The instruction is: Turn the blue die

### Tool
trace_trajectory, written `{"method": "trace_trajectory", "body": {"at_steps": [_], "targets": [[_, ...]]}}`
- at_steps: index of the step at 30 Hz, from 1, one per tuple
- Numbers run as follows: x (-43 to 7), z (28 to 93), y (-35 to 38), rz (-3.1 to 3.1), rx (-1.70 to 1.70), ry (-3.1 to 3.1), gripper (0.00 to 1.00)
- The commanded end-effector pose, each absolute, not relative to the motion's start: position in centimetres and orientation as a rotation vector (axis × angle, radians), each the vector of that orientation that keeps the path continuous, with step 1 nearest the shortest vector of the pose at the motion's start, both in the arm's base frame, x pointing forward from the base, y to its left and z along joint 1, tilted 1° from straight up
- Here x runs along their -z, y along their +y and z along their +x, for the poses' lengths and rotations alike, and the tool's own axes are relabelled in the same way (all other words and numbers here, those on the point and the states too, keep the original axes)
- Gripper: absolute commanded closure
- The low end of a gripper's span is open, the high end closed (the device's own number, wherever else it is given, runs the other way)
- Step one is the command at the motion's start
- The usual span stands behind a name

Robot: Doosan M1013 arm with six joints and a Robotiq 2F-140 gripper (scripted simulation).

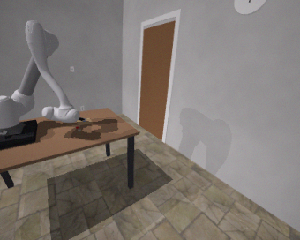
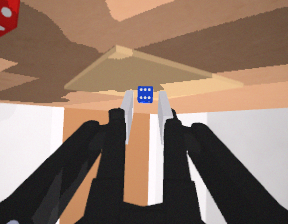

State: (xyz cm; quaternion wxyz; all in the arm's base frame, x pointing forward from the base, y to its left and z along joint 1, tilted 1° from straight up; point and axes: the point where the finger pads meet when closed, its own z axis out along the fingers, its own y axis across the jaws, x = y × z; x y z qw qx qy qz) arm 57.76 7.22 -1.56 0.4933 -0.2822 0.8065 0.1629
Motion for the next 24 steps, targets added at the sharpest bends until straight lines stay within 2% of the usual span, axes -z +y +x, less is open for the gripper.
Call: {"method": "trace_trajectory", "body": {"at_steps": [1,24], "targets": [[1.5,57.8,7.2,-0.684,-0.395,1.956,0.81],[-0.7,54.4,4.6,-0.684,-0.395,1.956,0.81]]}}
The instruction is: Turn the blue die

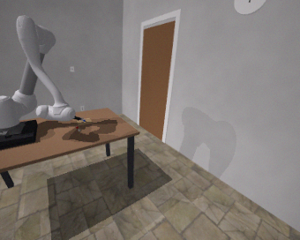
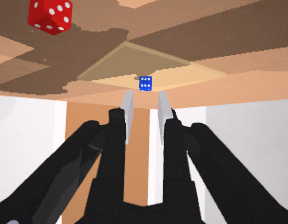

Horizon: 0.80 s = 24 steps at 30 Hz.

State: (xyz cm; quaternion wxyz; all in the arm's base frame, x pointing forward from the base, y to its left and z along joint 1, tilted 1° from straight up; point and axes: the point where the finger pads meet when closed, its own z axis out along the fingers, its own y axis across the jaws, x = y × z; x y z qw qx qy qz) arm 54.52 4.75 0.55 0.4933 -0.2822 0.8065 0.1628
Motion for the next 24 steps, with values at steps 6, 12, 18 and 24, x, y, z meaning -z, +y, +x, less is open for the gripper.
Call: {"method": "trace_trajectory", "body": {"at_steps": [6,12,18,24], "targets": [[-0.8,54.2,4.5,-0.684,-0.395,1.956,0.81],[-1.4,54.2,4.5,-0.684,-0.395,1.956,0.81],[-3.7,54.2,4.5,-0.684,-0.395,1.956,0.81],[-5.5,54.2,4.5,-0.684,-0.395,1.956,0.81]]}}
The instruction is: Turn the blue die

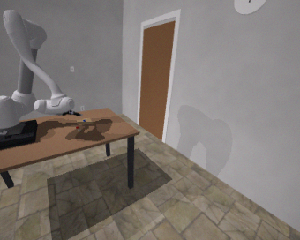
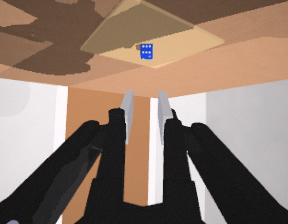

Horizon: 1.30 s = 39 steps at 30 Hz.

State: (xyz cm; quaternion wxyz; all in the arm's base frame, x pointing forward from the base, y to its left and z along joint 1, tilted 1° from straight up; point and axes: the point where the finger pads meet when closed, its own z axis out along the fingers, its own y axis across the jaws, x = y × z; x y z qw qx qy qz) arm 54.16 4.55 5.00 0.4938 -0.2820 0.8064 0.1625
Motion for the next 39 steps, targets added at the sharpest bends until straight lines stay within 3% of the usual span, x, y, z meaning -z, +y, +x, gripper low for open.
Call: {"method": "trace_trajectory", "body": {"at_steps": [1,16,28,39], "targets": [[-5.8,54.2,4.5,-0.684,-0.395,1.956,0.81],[-6.8,54.1,5.6,-0.703,-0.442,1.964,0.81],[-6.5,51.6,13.7,-0.927,-0.822,2.174,0.81],[-5.8,50.0,14.8,-1.092,-0.858,2.474,0.81]]}}
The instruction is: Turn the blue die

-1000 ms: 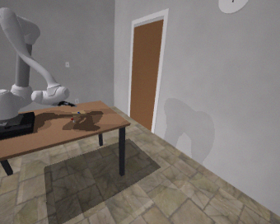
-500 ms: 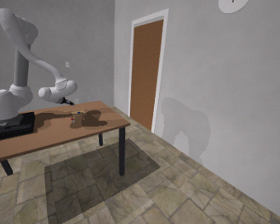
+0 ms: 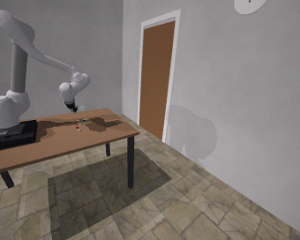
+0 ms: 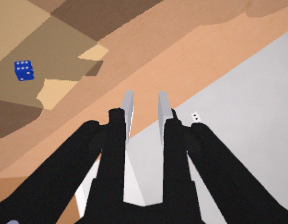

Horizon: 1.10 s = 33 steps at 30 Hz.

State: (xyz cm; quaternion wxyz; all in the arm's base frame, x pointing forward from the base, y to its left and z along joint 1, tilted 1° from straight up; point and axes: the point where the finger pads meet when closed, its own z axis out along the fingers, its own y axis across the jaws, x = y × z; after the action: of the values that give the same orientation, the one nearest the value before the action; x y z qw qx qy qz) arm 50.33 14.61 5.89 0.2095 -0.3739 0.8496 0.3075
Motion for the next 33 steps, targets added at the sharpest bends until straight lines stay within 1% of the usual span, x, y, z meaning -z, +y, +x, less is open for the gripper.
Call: {"method": "trace_trajectory", "body": {"at_steps": [1,6,9,11,14,21,29,30,33], "targets": [[-5.7,50.1,14.6,-1.112,-0.834,2.529,0.81],[-5.8,50.7,13.6,-1.15,-0.727,2.673,0.81],[-6.3,51.9,12.5,-1.159,-0.589,2.784,0.81],[-6.3,51.9,12.5,-1.159,-0.589,2.784,0.81],[-7.6,54.2,11.0,-1.137,-0.38,2.887,0.81],[-10.6,58.7,9.3,-1.043,-0.043,2.955,0.81],[-11.4,59.7,9.1,-1.019,0.019,2.955,0.81],[-11.4,59.7,9.1,-1.019,0.019,2.955,0.0],[-11.4,59.7,9.1,-1.019,0.019,2.955,0.0]]}}
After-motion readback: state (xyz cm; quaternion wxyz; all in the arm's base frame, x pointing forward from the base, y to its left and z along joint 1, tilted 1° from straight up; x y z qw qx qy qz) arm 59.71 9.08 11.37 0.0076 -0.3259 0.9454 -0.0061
